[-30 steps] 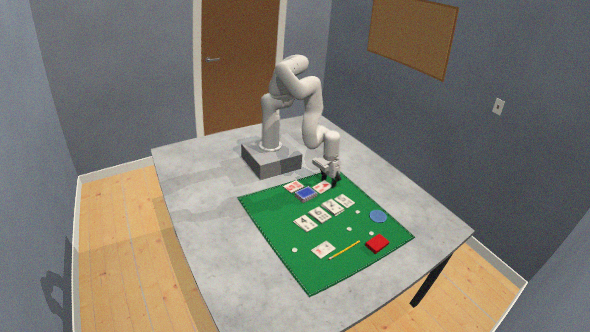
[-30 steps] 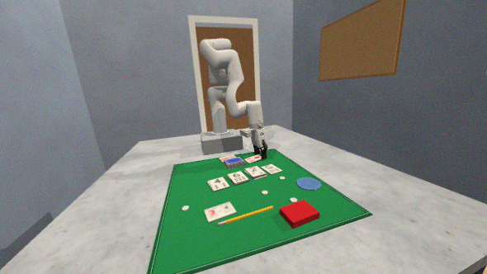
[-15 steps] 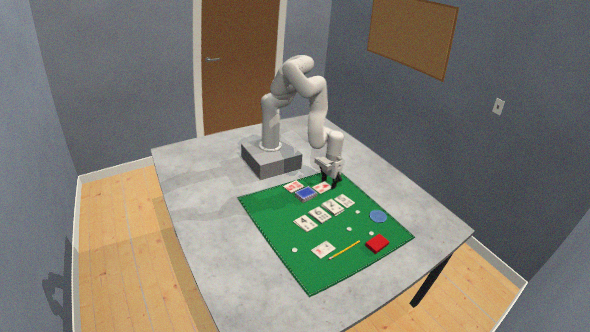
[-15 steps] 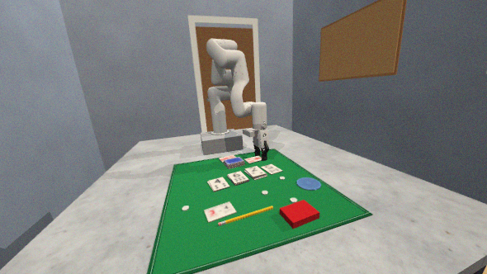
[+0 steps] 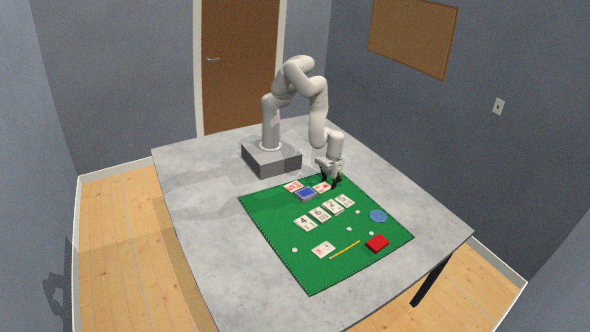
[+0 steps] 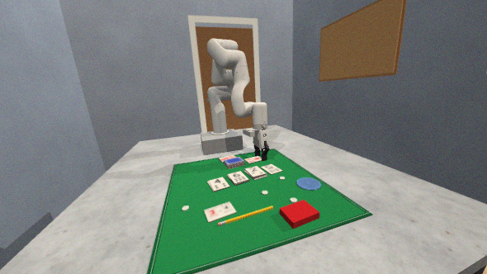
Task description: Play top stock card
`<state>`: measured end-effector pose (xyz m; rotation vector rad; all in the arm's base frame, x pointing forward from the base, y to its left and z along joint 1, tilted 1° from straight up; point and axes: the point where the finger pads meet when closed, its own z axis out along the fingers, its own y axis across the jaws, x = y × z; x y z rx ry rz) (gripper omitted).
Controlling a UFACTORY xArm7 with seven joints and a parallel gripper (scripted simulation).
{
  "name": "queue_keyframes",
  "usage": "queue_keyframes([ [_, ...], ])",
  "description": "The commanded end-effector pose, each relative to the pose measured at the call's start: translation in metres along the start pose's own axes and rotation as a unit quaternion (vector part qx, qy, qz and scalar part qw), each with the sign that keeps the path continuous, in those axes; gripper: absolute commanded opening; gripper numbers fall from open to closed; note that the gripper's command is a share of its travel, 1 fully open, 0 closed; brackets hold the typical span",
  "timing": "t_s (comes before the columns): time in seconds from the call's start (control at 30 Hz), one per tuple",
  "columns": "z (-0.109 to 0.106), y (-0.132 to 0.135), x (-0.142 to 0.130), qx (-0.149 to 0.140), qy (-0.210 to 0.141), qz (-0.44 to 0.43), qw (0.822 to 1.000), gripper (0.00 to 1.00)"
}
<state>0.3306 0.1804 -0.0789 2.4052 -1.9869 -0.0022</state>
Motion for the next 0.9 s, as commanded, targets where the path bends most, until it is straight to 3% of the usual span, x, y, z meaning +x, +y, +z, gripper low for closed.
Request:
queue_keyframes([
  [0.0, -0.0010, -0.0014, -0.0005, 0.002, 0.000, 0.000, 1.000, 0.74],
  [0.2, -0.0010, -0.0014, -0.0005, 0.002, 0.000, 0.000, 1.000, 0.74],
  [0.23, -0.0010, -0.0014, -0.0005, 0.002, 0.000, 0.000, 1.000, 0.87],
  [0.87, -0.0010, -0.0014, -0.0005, 0.002, 0.000, 0.000, 1.000, 0.87],
])
